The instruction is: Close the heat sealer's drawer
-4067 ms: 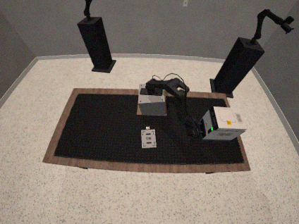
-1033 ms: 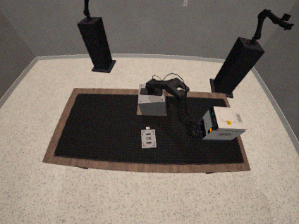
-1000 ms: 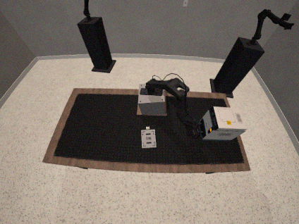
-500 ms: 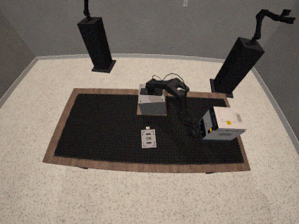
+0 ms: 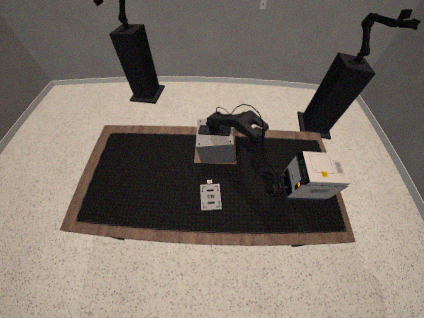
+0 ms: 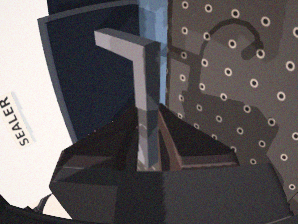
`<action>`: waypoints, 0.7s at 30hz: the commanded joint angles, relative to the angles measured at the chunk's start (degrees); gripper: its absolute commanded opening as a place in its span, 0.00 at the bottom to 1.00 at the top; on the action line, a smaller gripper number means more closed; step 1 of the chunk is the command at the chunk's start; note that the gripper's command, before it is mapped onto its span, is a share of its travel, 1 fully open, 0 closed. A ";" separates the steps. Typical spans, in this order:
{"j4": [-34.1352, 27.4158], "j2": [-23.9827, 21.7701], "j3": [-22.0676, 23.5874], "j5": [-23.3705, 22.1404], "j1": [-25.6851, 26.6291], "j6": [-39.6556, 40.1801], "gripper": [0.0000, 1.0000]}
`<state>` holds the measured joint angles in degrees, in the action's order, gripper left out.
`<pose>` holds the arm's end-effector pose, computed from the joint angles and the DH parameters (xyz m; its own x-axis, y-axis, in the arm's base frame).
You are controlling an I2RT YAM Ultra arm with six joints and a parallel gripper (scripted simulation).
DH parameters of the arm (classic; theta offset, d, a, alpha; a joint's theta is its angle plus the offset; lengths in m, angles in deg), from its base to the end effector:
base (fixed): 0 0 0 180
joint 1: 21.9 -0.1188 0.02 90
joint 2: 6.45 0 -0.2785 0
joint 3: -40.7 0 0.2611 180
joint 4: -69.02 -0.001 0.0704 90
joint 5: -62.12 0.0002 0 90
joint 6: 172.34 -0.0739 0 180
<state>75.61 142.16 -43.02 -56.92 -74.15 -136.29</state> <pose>0.2398 0.3699 -0.0875 -0.9917 -0.1262 0.0247 -0.0776 0.7402 0.6679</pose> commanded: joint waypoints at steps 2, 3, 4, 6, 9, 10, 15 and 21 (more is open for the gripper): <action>2.54 -0.55 -0.86 1.62 -0.85 -0.26 0.00; 2.54 -0.55 -0.86 1.62 -0.85 -0.26 0.00; 2.54 -0.55 -0.86 1.62 -0.85 -0.26 0.30; 2.55 -0.52 -0.88 1.65 -0.74 -0.14 0.30; 2.57 -0.49 -0.90 1.67 -0.50 -0.07 0.30; 2.57 -0.49 -0.90 1.67 -0.51 -0.07 0.30; 2.56 -0.54 -0.98 1.37 -0.49 -0.05 0.30; 2.57 -0.53 -0.97 1.37 -0.49 -0.05 0.30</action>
